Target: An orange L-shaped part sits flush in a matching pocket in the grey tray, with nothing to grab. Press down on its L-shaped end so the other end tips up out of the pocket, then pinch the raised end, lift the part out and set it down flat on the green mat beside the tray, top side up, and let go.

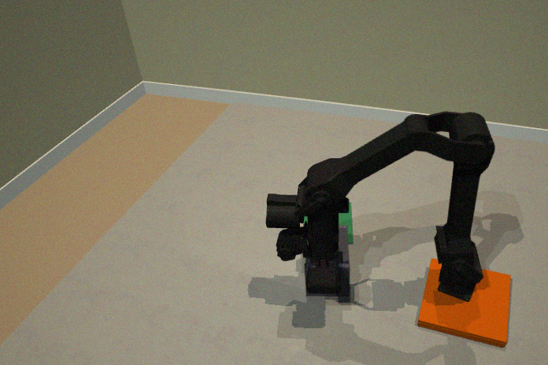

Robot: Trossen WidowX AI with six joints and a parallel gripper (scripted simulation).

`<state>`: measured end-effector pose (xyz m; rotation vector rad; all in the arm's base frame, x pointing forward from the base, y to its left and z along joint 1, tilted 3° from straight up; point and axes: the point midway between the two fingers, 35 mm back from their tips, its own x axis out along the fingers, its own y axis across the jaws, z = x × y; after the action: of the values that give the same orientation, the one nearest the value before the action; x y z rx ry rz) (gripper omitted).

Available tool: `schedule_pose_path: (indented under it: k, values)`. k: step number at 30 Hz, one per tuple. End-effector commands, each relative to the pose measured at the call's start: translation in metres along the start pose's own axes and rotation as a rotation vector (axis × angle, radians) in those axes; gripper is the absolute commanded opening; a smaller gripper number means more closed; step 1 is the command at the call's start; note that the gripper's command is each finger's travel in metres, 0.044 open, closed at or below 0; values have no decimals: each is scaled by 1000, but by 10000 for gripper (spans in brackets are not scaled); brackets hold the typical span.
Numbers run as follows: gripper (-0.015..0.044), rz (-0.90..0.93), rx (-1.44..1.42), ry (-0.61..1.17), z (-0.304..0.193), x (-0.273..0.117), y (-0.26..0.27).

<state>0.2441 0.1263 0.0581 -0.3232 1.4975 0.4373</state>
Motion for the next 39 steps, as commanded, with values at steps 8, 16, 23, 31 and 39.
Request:
schedule_pose_path:
  k: [8, 16, 23, 31, 39]
  values:
    - [180, -5, 4, 8, -3, 3, -1]
    - [180, 0, 0, 1, 0, 1, 0]
    - [180, -3, 4, 8, -2, -11, 11]
    - [180, -4, 4, 8, 1, -32, 9]
    - [180, -5, 4, 8, -2, -107, 0]
